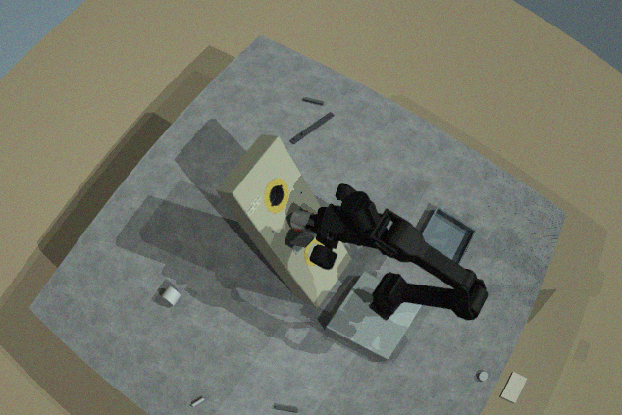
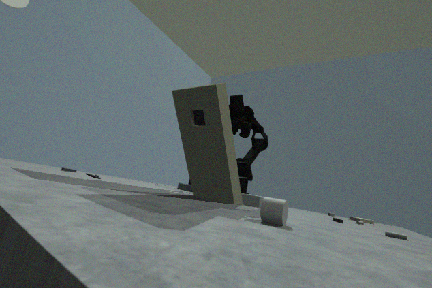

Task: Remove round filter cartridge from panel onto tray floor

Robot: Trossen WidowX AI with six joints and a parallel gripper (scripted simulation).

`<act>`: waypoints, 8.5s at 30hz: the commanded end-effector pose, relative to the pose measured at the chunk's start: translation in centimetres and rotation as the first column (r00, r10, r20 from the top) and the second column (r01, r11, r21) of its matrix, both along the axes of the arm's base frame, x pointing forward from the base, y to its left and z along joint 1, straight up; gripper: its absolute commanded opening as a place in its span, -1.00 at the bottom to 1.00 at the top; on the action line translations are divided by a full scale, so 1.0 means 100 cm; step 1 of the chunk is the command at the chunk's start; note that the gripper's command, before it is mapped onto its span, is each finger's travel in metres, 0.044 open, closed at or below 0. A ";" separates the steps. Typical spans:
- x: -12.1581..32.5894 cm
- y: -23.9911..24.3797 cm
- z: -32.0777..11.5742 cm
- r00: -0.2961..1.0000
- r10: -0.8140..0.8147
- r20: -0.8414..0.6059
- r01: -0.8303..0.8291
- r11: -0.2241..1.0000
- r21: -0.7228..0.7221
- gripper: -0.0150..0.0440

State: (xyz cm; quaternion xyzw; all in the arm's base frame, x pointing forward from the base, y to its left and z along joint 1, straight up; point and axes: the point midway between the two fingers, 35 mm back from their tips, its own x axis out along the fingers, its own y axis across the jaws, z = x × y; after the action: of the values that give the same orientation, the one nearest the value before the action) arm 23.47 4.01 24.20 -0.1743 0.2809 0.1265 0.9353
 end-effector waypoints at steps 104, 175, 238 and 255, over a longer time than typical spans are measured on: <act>0.016 0.003 0.021 0.974 -0.004 -0.225 -0.005 0.999 -0.039 -0.19; 0.021 -0.002 -0.013 0.880 -0.191 -0.435 0.251 0.964 0.086 0.47; 0.007 -0.037 0.079 0.875 -0.190 -0.446 0.249 0.965 0.077 -0.49; 0.014 -0.082 0.073 0.872 -0.201 -0.447 0.260 0.963 0.073 -0.49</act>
State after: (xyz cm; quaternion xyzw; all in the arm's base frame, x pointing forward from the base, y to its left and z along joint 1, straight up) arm 24.85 -4.26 31.48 -0.0456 0.4924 0.0682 0.8665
